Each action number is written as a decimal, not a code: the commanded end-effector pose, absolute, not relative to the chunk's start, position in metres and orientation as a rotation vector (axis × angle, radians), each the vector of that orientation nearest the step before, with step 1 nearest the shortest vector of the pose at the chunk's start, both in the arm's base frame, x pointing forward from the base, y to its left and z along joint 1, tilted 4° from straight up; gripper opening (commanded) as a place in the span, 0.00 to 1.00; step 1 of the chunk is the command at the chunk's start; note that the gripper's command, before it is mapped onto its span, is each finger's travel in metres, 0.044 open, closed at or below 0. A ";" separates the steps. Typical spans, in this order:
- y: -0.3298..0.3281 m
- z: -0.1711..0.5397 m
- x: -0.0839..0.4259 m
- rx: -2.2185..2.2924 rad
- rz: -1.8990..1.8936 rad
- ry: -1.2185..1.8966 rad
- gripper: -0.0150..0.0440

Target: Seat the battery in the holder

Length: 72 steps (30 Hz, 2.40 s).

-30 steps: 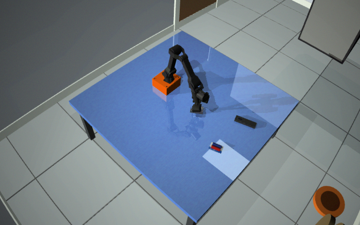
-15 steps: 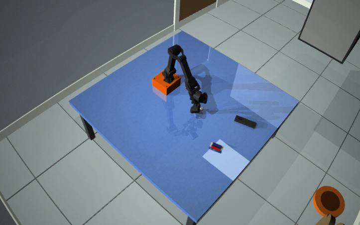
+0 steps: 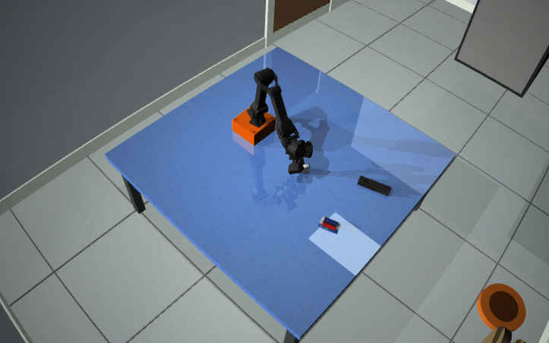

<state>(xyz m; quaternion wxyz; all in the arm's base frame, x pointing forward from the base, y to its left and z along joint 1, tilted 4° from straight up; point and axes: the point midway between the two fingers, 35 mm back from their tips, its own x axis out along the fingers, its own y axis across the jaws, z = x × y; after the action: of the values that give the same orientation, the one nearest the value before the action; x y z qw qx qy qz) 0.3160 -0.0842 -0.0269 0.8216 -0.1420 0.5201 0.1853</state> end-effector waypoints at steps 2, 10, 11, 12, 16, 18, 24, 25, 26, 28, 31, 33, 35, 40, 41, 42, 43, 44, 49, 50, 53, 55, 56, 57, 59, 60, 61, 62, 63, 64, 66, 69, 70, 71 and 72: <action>-0.084 -0.028 0.313 -0.298 0.405 1.070 0.36; -0.087 -0.030 0.307 -0.298 0.405 1.068 0.36; -0.088 -0.030 0.306 -0.298 0.405 1.068 0.36; -0.088 -0.030 0.304 -0.298 0.404 1.068 0.36; -0.090 -0.031 0.300 -0.298 0.404 1.068 0.36; -0.091 -0.031 0.299 -0.298 0.404 1.067 0.36; -0.093 -0.031 0.294 -0.299 0.402 1.066 0.36; -0.093 -0.031 0.293 -0.299 0.402 1.066 0.36; -0.094 -0.031 0.293 -0.300 0.401 1.066 0.36; -0.094 -0.031 0.292 -0.300 0.401 1.067 0.36; -0.094 -0.031 0.292 -0.299 0.400 1.073 0.36; -0.094 -0.031 0.293 -0.301 0.399 1.082 0.36; -0.094 -0.032 0.294 -0.302 0.398 1.095 0.36; -0.093 -0.034 0.296 -0.298 0.394 1.133 0.36; -0.093 -0.034 0.296 -0.298 0.393 1.141 0.36; -0.093 -0.034 0.296 -0.299 0.392 1.149 0.36; -0.093 -0.035 0.297 -0.299 0.392 1.156 0.36; -0.092 -0.035 0.297 -0.299 0.391 1.164 0.36; -0.091 -0.036 0.299 -0.304 0.392 1.199 0.36; -0.091 -0.036 0.300 -0.305 0.391 1.207 0.36; -0.091 -0.037 0.301 -0.308 0.389 1.229 0.36; -0.091 -0.037 0.301 -0.310 0.388 1.244 0.36; -0.090 -0.037 0.302 -0.311 0.388 1.251 0.36; -0.090 -0.038 0.302 -0.312 0.388 1.259 0.36; -0.090 -0.038 0.302 -0.314 0.386 1.273 0.36; -0.090 -0.038 0.303 -0.315 0.386 1.281 0.36; -0.090 -0.039 0.303 -0.316 0.385 1.289 0.36; -0.090 -0.039 0.303 -0.317 0.384 1.297 0.36; -0.090 -0.039 0.303 -0.318 0.383 1.304 0.36; -0.090 -0.039 0.303 -0.319 0.382 1.312 0.36; -0.090 -0.039 0.304 -0.321 0.381 1.328 0.36; -0.089 -0.040 0.304 -0.325 0.378 1.351 0.36; -0.089 -0.040 0.304 -0.326 0.378 1.359 0.36; -0.089 -0.040 0.304 -0.328 0.377 1.366 0.36; -0.089 -0.040 0.305 -0.329 0.376 1.374 0.36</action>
<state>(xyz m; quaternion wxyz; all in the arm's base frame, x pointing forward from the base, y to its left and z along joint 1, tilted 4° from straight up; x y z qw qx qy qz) 0.3090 -0.0873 -0.0354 0.7585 -0.1528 0.6085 0.1763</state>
